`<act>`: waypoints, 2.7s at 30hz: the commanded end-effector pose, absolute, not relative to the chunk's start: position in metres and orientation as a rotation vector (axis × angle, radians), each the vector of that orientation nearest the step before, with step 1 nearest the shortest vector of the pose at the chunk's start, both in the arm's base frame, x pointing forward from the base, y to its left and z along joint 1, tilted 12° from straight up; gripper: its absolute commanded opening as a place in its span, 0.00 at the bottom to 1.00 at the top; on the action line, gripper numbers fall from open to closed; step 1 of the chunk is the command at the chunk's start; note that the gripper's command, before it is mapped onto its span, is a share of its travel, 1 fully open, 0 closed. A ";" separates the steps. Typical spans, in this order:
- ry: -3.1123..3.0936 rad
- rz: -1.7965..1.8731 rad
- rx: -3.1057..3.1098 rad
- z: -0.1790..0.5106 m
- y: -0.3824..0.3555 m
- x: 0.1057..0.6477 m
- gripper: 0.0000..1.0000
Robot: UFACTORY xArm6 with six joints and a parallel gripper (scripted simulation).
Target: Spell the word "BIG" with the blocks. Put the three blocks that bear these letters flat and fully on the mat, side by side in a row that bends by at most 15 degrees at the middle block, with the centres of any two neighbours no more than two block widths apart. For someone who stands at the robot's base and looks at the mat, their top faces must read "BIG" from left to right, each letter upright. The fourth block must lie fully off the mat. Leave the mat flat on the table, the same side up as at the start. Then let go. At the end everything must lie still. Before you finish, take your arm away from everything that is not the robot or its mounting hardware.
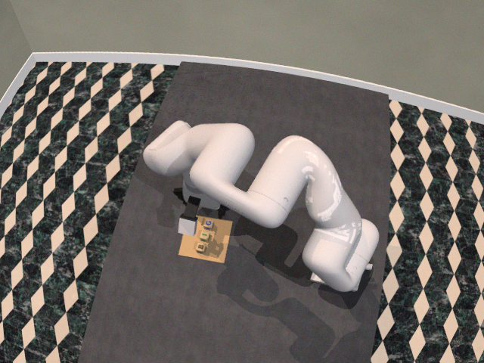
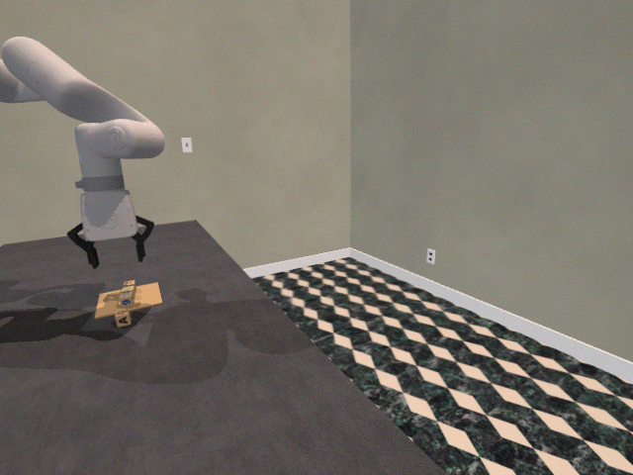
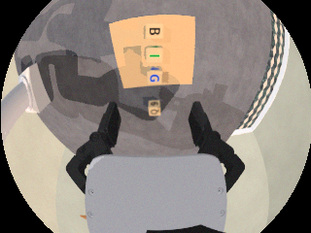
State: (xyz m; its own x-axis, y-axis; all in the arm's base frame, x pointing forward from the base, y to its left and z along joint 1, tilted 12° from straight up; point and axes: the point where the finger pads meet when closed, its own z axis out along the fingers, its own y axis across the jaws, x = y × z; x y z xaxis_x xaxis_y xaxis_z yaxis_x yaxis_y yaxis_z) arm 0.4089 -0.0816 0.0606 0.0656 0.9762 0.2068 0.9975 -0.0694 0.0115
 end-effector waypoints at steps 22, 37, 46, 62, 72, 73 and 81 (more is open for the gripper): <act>-2.048 -0.244 -2.193 0.109 -0.092 0.409 1.00; -2.048 -0.244 -2.193 0.143 -0.099 0.408 1.00; -2.048 -0.244 -2.193 0.143 -0.099 0.408 1.00; -2.048 -0.244 -2.193 0.143 -0.099 0.408 1.00; -2.048 -0.244 -2.193 0.143 -0.099 0.408 1.00; -2.048 -0.244 -2.193 0.143 -0.099 0.408 1.00; -2.048 -0.244 -2.193 0.143 -0.099 0.408 1.00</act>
State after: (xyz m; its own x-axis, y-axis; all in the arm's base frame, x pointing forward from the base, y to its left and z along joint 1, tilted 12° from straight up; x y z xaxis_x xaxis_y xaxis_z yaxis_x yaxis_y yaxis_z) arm 0.4068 -0.0986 0.1418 0.0656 0.9762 0.2069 0.9975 -0.0695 0.0116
